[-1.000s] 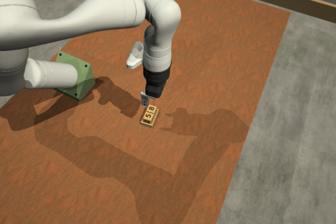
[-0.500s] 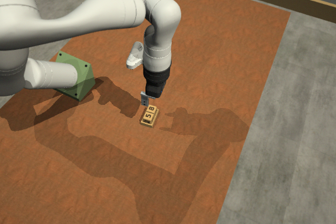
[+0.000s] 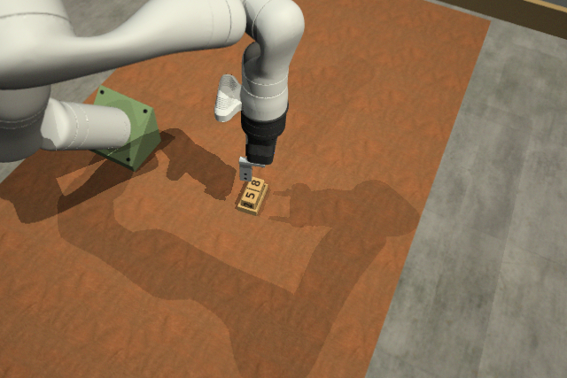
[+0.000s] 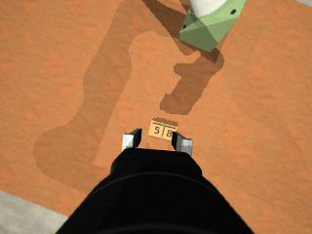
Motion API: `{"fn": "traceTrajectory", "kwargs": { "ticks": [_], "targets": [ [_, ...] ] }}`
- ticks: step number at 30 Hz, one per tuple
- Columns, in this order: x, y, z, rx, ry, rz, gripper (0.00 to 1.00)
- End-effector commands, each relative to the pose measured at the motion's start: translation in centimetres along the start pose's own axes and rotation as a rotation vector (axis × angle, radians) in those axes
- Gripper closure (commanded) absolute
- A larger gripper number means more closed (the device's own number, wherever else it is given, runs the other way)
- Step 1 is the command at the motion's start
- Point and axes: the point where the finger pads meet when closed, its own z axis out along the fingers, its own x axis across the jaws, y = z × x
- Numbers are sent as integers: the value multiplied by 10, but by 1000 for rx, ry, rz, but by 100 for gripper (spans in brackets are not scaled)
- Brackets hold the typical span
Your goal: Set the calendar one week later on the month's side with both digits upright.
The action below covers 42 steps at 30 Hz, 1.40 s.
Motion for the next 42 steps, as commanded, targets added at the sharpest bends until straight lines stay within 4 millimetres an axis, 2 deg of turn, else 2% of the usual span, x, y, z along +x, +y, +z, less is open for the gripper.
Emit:
{"fn": "traceTrajectory", "kwargs": {
  "ticks": [1, 7, 9, 24, 26, 36, 42],
  "targets": [
    [-1, -2, 4, 6, -1, -53, 0],
    [-3, -4, 11, 11, -5, -267, 0],
    [-3, -4, 11, 11, -5, -267, 0],
    [-4, -4, 32, 13, -2, -933, 0],
    [-4, -4, 32, 13, -2, -933, 0],
    [0, 0, 40, 2, 3, -1267, 0],
    [1, 2, 42, -2, 4, -1358, 0]
  ]
}}
